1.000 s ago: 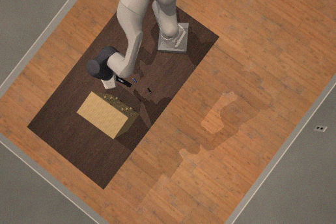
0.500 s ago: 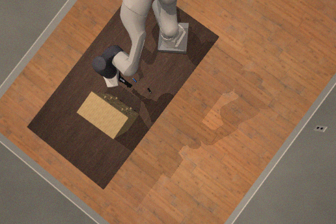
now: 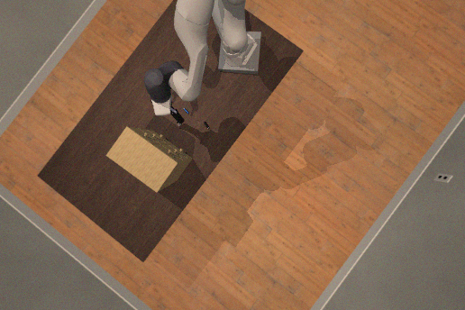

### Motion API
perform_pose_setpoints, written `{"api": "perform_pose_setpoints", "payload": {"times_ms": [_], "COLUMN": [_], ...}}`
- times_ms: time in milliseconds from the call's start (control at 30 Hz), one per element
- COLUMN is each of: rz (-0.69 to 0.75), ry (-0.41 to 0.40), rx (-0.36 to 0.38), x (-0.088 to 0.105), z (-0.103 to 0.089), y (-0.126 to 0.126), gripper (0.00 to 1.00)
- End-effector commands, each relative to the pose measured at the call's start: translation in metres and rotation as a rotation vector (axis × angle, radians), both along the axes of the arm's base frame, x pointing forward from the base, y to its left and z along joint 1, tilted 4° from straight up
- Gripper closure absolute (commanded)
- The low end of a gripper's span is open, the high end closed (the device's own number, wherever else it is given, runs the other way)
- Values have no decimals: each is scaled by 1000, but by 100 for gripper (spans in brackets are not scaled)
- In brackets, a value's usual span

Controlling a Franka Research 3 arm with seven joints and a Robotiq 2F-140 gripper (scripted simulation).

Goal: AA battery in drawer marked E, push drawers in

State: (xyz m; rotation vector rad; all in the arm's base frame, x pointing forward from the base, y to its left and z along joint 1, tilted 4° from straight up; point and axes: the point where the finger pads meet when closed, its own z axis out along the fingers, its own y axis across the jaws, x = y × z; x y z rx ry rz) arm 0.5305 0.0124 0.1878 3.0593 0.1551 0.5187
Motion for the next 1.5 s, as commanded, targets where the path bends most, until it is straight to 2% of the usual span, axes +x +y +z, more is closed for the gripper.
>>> {"api": "perform_pose_setpoints", "payload": {"times_ms": [0, 33, 133, 167, 233, 267, 367, 400, 500, 533, 1467], "rz": [29, 31, 31, 36, 36, 35, 35, 28, 28, 24, 24], "ry": [-111, -163, -163, -214, -214, -264, -264, -314, -314, -343, -355], "rx": [3, 7, 7, 17, 17, 16, 16, 2, 2, -3, -4], "x": [24, 29, 29, 36, 36, 41, 41, 46, 46, 50, 52], "z": [8, 4, 4, -1, -1, -7, -7, -11, -11, -13, -14], "y": [0, 1, 1, 3, 3, 3, 3, -4, -4, -7, -8], "gripper": [0, 0, 0, 0, 0, 0, 0, 0, 0, 0, 0]}}
